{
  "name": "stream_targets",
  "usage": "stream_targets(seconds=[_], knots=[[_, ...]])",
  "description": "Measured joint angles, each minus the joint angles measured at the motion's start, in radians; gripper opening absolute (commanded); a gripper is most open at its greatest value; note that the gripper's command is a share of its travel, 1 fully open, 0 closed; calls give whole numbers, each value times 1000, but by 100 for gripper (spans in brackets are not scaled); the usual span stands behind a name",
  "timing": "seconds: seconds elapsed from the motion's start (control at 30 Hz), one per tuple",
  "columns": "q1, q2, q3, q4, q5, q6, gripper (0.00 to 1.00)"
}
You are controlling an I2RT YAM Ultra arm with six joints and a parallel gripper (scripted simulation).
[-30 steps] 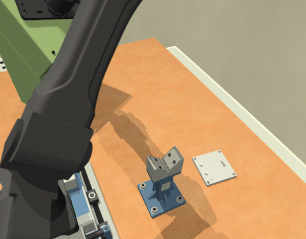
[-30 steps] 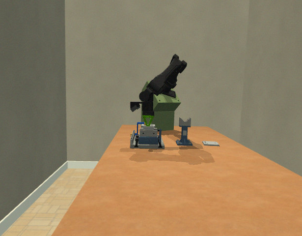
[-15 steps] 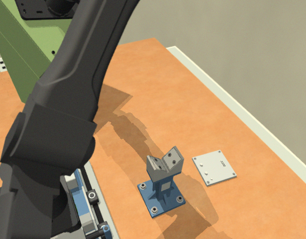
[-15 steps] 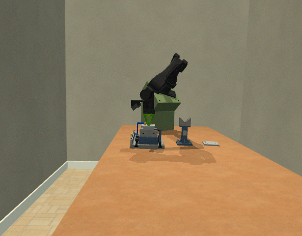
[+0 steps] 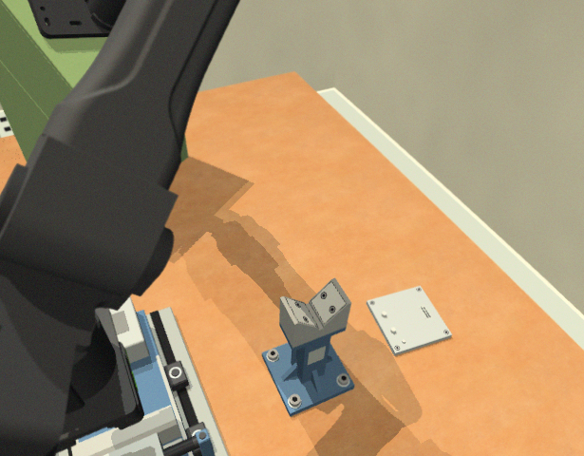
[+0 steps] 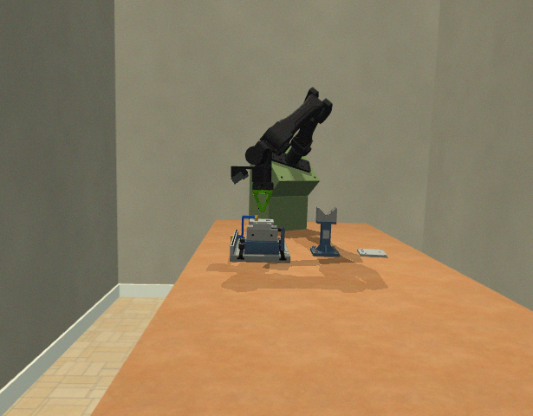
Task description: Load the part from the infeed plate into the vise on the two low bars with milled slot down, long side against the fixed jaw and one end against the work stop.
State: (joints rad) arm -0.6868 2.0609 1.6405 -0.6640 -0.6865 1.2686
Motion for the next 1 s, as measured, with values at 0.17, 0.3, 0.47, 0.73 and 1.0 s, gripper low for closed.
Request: stream_targets(seconds=[0.17, 0.3, 0.47, 0.73, 1.0], knots=[[-12, -12, 0, -30, -5, -15, 0], [-21, -19, 6, -50, -8, -25, 0], [-24, -20, 13, -60, -9, -32, 0], [-24, -20, 13, -69, -9, -36, 0], [-24, -20, 13, -69, -9, -36, 0]])
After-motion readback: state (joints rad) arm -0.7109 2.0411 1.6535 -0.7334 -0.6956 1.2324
